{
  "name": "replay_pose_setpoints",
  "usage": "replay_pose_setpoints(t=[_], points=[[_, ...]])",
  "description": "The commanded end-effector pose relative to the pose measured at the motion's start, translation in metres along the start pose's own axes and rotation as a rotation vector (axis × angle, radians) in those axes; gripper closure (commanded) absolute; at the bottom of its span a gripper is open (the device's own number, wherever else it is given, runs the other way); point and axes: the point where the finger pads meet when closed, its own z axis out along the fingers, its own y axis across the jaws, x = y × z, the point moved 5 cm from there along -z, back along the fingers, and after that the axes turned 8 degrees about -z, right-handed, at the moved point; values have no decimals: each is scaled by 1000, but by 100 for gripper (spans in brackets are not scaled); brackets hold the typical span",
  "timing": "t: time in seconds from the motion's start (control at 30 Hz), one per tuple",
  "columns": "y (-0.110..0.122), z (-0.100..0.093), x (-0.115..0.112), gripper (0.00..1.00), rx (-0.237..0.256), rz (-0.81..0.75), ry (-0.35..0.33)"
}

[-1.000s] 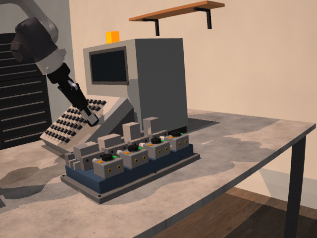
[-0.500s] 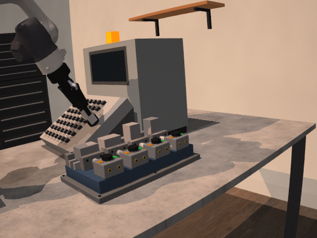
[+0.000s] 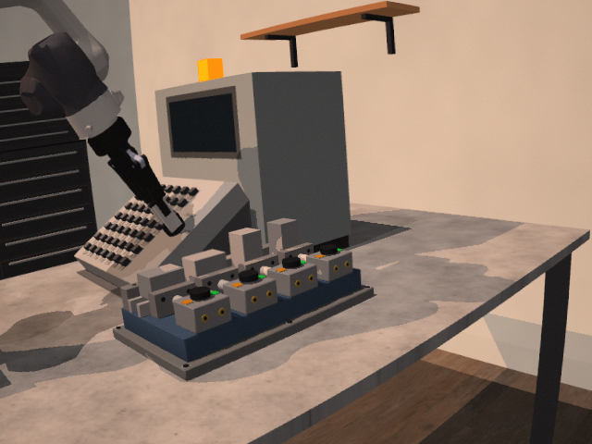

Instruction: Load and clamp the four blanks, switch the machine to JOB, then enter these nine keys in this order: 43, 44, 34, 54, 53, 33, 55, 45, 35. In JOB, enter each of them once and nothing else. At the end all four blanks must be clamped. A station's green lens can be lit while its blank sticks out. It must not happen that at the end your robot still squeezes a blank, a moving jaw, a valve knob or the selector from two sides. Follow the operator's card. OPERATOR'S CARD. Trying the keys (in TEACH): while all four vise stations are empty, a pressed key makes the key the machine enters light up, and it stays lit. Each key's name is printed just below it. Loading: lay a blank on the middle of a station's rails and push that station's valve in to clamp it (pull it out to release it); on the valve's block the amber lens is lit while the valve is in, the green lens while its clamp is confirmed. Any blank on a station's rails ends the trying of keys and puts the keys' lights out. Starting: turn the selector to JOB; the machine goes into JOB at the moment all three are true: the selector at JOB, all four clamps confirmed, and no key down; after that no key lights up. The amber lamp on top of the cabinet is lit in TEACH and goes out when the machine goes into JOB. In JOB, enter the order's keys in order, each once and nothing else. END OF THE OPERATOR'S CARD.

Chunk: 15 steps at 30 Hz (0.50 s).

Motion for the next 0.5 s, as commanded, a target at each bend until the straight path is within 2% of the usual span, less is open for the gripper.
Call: replay_pose_setpoints(t=[0.0, 0.27, 0.47], points=[[0, 0, -1, 100, -5, -2, 22], [0, 0, -1, 100, -4, 45, 22], [0, 0, -1, 100, -3, 138, 23]])
